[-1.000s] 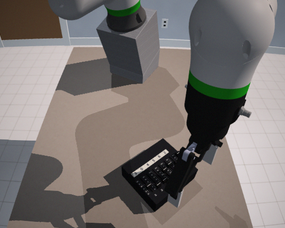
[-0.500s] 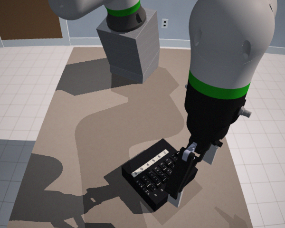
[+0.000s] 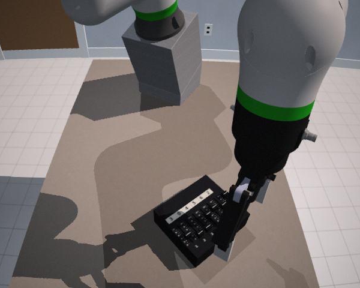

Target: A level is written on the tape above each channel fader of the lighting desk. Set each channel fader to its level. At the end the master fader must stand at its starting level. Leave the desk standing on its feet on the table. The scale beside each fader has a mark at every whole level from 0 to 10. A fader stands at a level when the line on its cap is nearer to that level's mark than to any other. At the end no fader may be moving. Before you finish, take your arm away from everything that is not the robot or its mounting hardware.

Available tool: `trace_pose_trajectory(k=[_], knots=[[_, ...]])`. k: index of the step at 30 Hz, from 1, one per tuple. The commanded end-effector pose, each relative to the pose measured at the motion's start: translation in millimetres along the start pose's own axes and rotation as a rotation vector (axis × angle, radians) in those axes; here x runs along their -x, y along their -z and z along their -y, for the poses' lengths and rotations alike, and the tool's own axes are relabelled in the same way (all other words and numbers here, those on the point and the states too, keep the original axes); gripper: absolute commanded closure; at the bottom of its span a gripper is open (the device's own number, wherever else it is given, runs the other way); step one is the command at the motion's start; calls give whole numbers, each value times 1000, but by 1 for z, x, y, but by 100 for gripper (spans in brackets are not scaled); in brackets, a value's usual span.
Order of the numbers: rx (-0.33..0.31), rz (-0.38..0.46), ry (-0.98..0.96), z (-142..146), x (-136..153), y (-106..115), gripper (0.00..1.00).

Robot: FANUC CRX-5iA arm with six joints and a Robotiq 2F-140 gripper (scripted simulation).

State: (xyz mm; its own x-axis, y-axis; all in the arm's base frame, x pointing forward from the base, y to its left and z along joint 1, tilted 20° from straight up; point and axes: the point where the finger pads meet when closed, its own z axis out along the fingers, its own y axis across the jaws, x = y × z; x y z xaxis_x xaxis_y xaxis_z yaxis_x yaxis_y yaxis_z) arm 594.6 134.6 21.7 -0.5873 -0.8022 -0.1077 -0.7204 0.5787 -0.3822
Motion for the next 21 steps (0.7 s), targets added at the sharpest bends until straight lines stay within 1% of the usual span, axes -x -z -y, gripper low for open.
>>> trace_pose_trajectory(k=[1,6,16,18,19,21], knots=[[6,-3,90,-1,-3,3,0],[14,-12,412,-4,-16,13,0],[5,-26,874,-16,-55,39,0],[5,-26,874,-16,-55,39,0],[7,-31,1013,-17,-58,41,0],[5,-33,1091,-20,-66,45,0]])
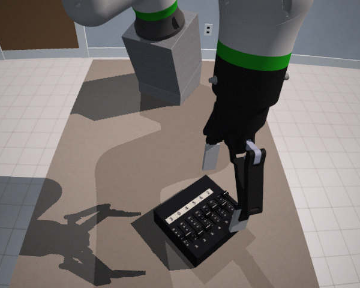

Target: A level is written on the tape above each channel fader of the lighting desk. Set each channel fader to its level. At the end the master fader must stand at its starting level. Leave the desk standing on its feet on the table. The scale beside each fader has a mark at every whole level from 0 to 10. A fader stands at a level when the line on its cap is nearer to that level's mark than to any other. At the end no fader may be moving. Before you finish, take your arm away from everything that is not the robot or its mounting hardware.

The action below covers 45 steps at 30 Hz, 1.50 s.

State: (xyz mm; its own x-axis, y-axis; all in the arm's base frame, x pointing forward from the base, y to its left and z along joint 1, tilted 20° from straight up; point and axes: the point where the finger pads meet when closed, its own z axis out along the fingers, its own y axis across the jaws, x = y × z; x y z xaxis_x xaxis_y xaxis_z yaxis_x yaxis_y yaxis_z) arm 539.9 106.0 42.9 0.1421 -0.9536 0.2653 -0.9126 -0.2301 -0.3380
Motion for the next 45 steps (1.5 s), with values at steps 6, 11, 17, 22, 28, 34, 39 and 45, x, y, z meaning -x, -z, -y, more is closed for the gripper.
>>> trace_pose_trajectory(k=[6,11,17,22,28,34,39,45], knots=[[14,20,511,-29,-12,19,0],[14,21,742,-34,-14,22,0],[21,32,997,-35,-14,22,0],[36,62,1210,-35,-14,22,0],[57,102,1334,-35,-14,22,0],[59,100,1283,-33,-14,21,0],[68,91,1069,-28,-13,16,0],[78,85,755,-15,-11,4,0]])
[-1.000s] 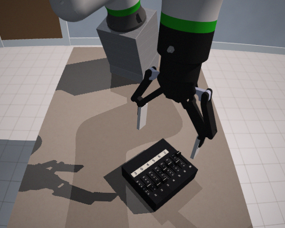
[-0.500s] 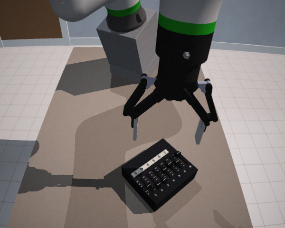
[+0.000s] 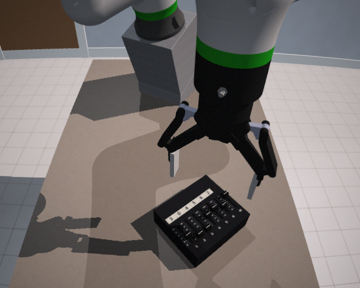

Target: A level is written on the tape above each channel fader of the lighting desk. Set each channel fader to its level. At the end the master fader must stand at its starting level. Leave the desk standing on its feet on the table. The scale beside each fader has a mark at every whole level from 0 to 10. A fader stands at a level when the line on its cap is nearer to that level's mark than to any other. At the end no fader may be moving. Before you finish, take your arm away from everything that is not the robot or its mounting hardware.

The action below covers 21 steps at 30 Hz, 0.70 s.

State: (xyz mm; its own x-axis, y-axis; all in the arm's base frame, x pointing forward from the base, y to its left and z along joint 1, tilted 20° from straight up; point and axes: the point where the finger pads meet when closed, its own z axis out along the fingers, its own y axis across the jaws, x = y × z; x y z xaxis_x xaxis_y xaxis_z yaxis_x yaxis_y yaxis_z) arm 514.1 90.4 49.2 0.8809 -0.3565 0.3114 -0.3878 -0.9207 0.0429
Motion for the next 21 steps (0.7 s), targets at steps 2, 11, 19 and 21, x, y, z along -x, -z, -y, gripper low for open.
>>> trace_pose_trajectory(k=[2,11,19,21], knots=[[3,-12,-279,9,-10,-10,0],[-13,10,-737,23,-29,-31,0],[-23,30,-1073,31,-40,-47,0],[-24,36,-1215,32,-41,-48,0]])
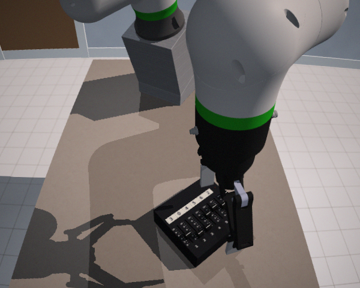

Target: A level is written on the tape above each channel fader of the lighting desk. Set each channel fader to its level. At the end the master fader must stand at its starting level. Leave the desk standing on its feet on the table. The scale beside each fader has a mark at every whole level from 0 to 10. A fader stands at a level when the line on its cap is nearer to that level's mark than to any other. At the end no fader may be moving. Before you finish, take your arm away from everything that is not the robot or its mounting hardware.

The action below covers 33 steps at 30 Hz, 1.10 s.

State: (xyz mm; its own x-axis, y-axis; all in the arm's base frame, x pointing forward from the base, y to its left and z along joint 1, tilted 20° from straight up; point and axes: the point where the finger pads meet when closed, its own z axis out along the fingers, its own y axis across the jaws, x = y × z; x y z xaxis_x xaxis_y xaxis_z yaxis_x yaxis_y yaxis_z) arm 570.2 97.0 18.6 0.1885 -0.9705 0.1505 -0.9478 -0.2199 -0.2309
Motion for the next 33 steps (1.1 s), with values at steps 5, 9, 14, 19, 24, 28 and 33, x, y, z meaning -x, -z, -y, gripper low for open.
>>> trace_pose_trajectory(k=[5,9,14,19,24,28,33], knots=[[-17,-12,-456,9,0,-9,0],[-19,-11,-643,9,0,-10,0],[-26,-22,-869,9,0,-10,100],[-47,-52,-1068,9,0,-10,100],[-58,-65,-1115,9,0,-10,100],[-58,-65,-1115,9,0,-10,100],[-58,-65,-1115,9,0,-10,100]])
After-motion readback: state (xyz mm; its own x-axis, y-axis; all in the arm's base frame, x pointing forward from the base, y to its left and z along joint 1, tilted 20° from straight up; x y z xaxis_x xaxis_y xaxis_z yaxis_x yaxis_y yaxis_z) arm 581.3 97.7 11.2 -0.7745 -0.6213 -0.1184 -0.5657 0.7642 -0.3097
